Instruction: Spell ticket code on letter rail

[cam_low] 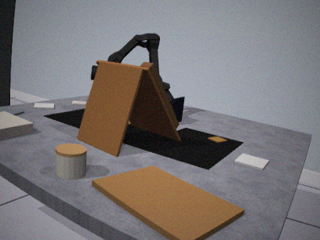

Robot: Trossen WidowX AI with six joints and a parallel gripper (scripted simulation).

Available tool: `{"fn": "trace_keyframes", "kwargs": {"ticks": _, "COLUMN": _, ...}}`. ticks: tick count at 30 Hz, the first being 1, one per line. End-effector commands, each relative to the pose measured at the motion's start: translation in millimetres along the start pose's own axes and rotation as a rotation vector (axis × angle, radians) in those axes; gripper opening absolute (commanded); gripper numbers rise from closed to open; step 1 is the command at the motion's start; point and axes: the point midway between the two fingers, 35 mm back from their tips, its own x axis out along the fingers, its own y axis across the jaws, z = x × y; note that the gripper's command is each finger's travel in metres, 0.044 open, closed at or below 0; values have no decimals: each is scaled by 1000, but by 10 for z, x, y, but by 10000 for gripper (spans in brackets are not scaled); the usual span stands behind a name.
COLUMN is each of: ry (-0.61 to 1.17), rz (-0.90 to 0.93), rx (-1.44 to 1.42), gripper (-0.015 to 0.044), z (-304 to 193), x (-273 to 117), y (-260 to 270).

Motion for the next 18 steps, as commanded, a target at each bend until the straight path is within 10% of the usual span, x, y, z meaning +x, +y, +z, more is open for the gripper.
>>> {"fn": "trace_keyframes", "kwargs": {"ticks": 1, "ry": -1, "rz": 5, "rx": -5, "gripper": 340, "z": 1, "x": 14, "y": 19}}
{"fn": "trace_keyframes", "kwargs": {"ticks": 18, "ry": -1, "rz": 5, "rx": -5, "gripper": 293, "z": 1, "x": 14, "y": 18}}
